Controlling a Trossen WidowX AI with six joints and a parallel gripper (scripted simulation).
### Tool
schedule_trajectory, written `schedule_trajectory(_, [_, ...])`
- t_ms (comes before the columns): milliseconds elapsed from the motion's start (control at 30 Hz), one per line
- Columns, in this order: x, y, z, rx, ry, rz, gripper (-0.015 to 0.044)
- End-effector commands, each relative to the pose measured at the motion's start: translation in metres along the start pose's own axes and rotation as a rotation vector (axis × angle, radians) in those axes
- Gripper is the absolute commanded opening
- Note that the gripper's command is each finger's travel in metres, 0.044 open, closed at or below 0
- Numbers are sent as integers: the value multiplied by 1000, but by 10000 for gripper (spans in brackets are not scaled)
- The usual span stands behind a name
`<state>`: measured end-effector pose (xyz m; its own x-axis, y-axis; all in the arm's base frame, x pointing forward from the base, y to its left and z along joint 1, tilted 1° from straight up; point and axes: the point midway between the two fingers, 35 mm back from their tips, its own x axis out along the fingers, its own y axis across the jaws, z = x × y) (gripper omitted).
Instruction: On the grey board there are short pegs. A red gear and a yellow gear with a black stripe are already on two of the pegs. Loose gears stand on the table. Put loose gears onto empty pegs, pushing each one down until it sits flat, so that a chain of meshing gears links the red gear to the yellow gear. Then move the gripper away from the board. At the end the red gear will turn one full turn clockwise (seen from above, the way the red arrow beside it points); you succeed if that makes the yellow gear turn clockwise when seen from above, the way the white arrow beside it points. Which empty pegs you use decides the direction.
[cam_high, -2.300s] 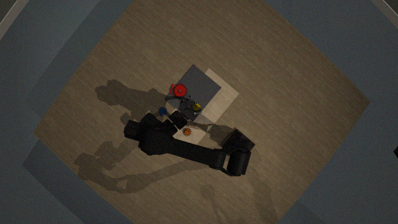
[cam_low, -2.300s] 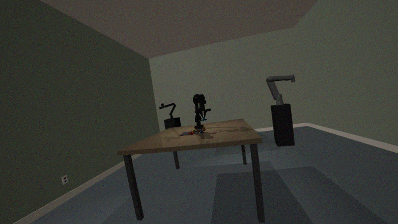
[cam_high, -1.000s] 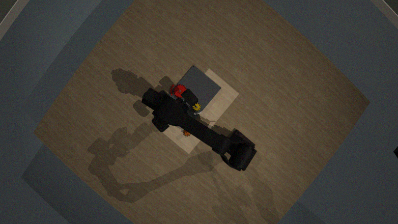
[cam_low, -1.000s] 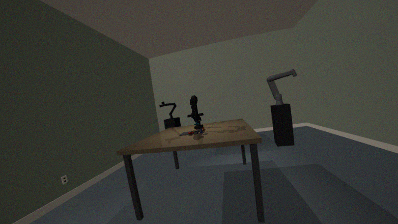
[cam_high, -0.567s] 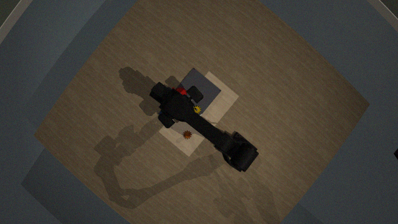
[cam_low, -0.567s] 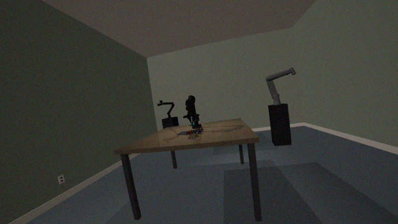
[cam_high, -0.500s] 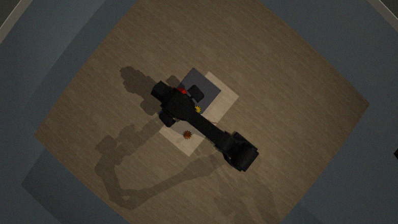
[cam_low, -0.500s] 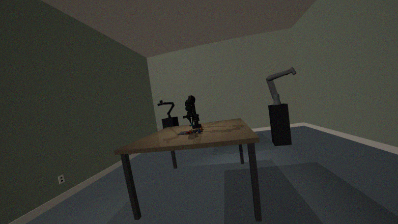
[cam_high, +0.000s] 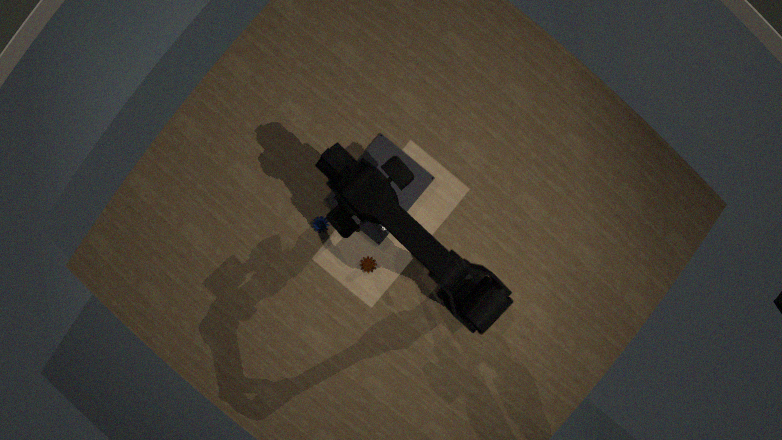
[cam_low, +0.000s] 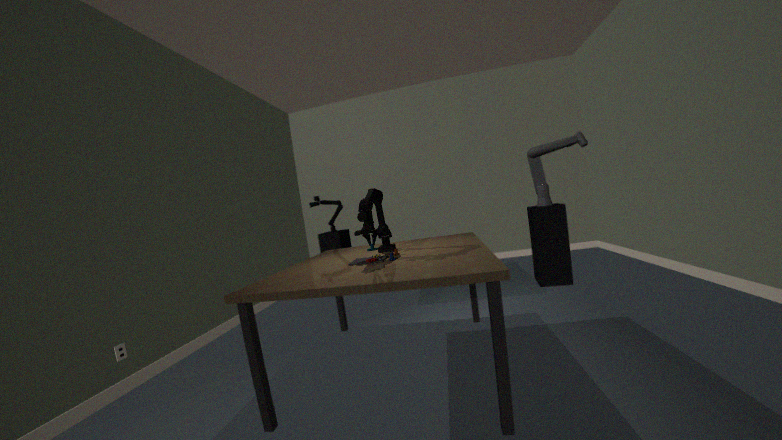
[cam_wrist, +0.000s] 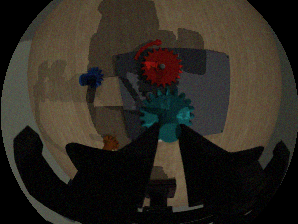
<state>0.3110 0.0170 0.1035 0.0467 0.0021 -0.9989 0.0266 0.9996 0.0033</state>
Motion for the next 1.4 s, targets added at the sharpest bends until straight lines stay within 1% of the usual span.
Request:
schedule_trajectory(0, [3,-7,0,-5,-2,2,0])
schedule_trajectory(867, [4,-10,-1,-10,-2,2,0])
schedule_trajectory(1367, [24,-11,-1,-138,-2,1,0])
